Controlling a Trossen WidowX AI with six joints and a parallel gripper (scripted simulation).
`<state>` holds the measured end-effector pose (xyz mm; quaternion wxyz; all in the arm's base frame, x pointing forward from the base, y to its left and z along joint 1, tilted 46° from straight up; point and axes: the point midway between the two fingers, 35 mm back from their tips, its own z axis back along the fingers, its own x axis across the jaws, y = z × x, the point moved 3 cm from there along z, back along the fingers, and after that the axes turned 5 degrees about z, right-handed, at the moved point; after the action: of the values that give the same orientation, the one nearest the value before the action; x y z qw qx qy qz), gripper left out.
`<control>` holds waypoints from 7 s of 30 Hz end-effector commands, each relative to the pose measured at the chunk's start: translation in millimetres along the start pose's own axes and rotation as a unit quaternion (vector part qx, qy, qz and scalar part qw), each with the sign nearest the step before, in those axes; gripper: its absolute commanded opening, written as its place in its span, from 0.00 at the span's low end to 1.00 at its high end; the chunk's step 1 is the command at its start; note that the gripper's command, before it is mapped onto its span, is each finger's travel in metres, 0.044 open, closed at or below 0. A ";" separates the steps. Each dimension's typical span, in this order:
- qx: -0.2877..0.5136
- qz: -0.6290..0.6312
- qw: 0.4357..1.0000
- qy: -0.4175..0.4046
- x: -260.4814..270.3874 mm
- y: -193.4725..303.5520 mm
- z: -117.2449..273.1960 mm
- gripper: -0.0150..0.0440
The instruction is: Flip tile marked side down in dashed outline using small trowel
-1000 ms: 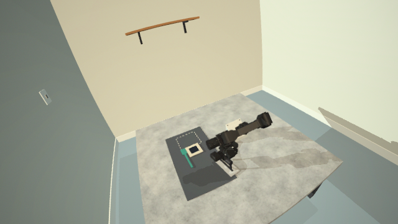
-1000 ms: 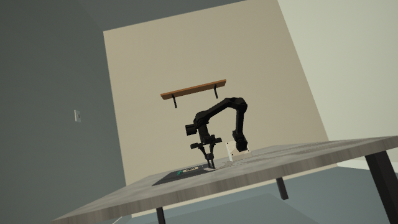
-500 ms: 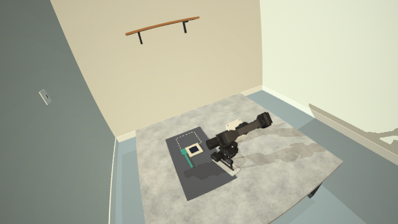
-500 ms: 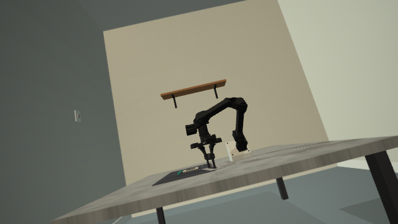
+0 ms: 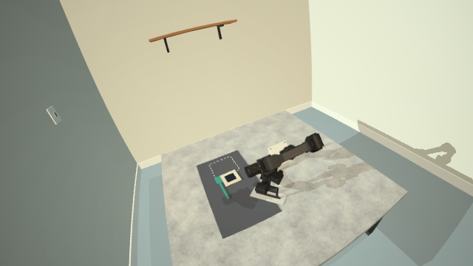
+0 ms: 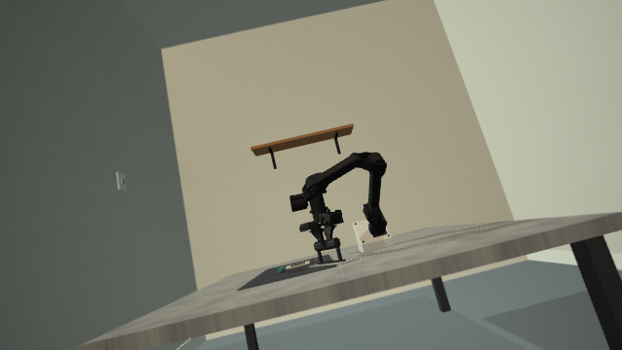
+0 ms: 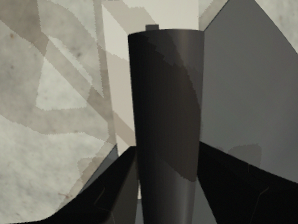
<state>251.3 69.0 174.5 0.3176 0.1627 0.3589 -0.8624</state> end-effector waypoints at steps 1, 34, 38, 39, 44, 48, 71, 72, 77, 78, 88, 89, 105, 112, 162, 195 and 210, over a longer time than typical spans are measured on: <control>-0.001 0.074 0.997 -0.002 0.2 -0.7 -1.4 0.47; -0.002 0.342 0.940 -0.001 0.2 -0.9 -1.3 0.71; -0.002 0.342 0.940 -0.001 0.2 -0.9 -1.3 0.71; -0.002 0.342 0.940 -0.001 0.2 -0.9 -1.3 0.71; -0.002 0.342 0.940 -0.001 0.2 -0.9 -1.3 0.71; -0.002 0.342 0.940 -0.001 0.2 -0.9 -1.3 0.71; 0.002 0.247 0.969 -0.001 -1.7 -2.4 40.9 0.71; 0.002 0.230 0.973 -0.001 -1.7 -2.3 40.9 0.71; 0.002 0.144 0.990 -0.001 -1.7 -2.1 41.0 0.71; 0.002 0.127 0.992 -0.001 -1.7 -2.1 41.1 0.71; 0.002 -0.046 0.999 -0.001 -1.6 -1.7 41.4 0.71; 0.002 -0.064 0.998 -0.001 -1.6 -1.7 41.4 0.71; 0.001 -0.335 0.942 -0.001 -1.6 -1.1 41.9 0.71; 0.001 -0.447 0.894 -0.001 -1.5 -0.9 42.1 0.71; 0.002 -0.945 0.327 -0.002 -1.4 0.8 43.5 0.71; 0.001 -0.945 0.327 -0.002 -1.4 0.3 -1.3 0.71; 0.001 -0.945 0.327 -0.002 -1.4 0.3 -1.3 0.47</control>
<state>253.1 69.6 174.8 -0.7102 -0.2850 0.2702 -0.5842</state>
